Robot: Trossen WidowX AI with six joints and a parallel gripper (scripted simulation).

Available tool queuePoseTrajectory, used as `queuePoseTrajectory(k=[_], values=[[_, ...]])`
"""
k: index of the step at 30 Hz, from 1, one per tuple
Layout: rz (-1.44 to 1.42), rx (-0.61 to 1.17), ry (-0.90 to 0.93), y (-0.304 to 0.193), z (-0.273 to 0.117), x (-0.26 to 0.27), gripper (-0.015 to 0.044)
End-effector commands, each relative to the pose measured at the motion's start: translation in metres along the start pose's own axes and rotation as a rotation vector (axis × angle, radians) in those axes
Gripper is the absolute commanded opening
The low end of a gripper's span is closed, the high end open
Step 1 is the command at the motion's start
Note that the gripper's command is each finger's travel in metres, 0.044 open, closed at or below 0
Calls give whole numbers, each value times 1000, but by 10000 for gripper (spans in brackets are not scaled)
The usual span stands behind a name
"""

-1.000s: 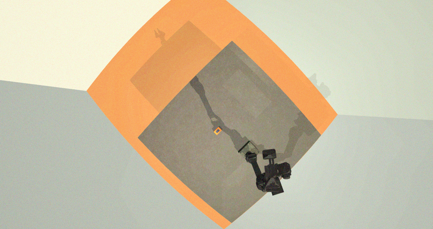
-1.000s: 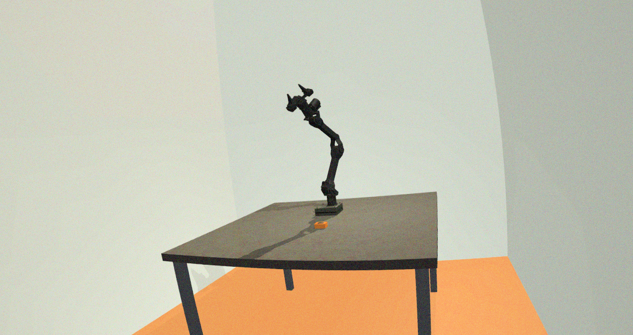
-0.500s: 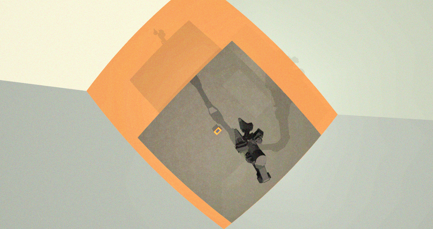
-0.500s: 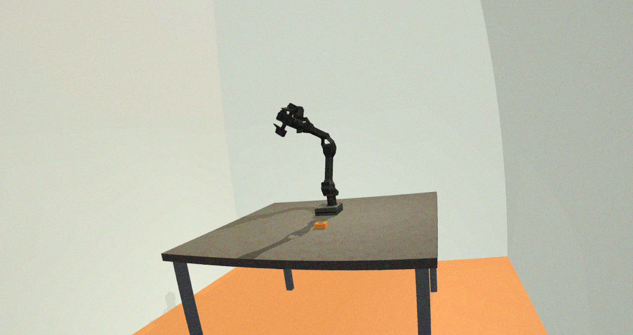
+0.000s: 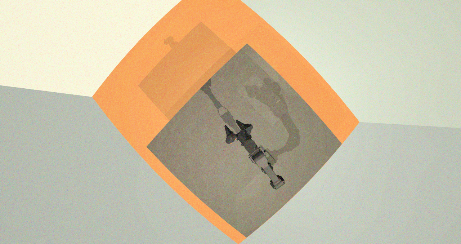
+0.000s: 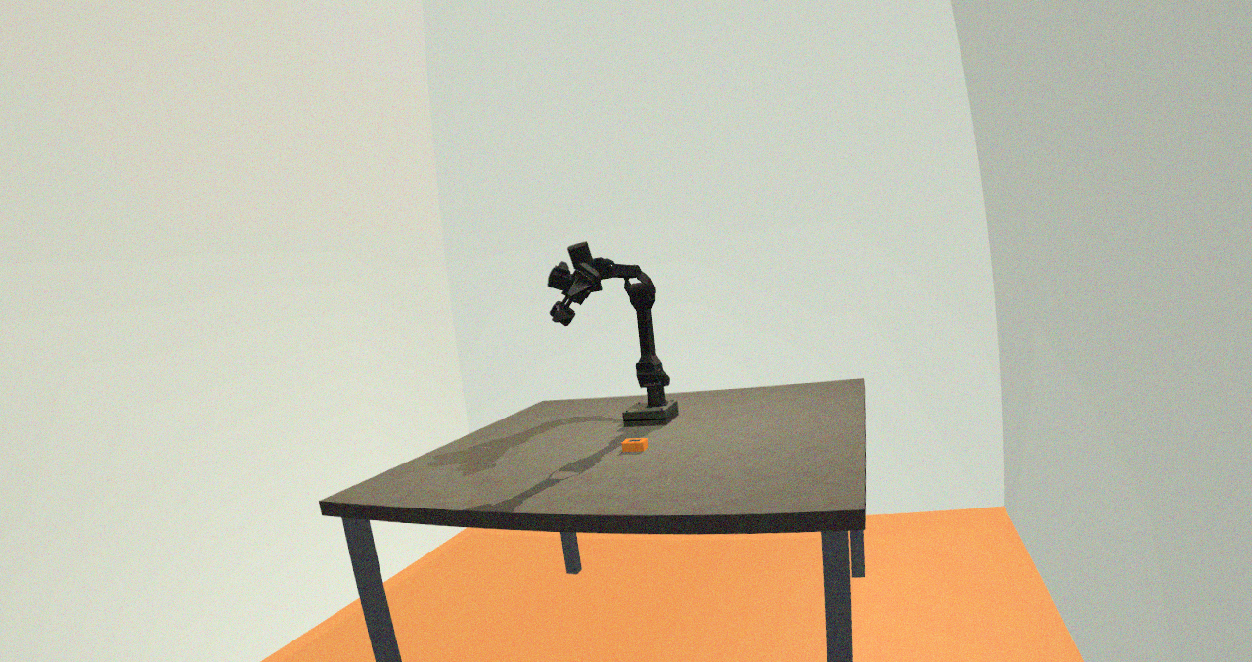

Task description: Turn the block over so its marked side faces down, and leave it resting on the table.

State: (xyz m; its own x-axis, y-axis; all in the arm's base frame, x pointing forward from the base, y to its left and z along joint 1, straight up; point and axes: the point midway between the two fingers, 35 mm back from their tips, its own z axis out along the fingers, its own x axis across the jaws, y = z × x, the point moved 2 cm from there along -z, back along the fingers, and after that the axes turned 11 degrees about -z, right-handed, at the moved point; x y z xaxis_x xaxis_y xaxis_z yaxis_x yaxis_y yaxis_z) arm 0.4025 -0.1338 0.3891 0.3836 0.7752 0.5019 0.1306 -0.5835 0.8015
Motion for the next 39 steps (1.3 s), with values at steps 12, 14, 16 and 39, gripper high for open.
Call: queuePoseTrajectory(k=[12,14,16,39], values=[[-479,813,-169,-219,48,-43,440],[-550,932,-177,-245,42,-50,440],[-630,1065,-181,-272,34,-58,440],[-722,1222,-180,-336,44,-96,440]])
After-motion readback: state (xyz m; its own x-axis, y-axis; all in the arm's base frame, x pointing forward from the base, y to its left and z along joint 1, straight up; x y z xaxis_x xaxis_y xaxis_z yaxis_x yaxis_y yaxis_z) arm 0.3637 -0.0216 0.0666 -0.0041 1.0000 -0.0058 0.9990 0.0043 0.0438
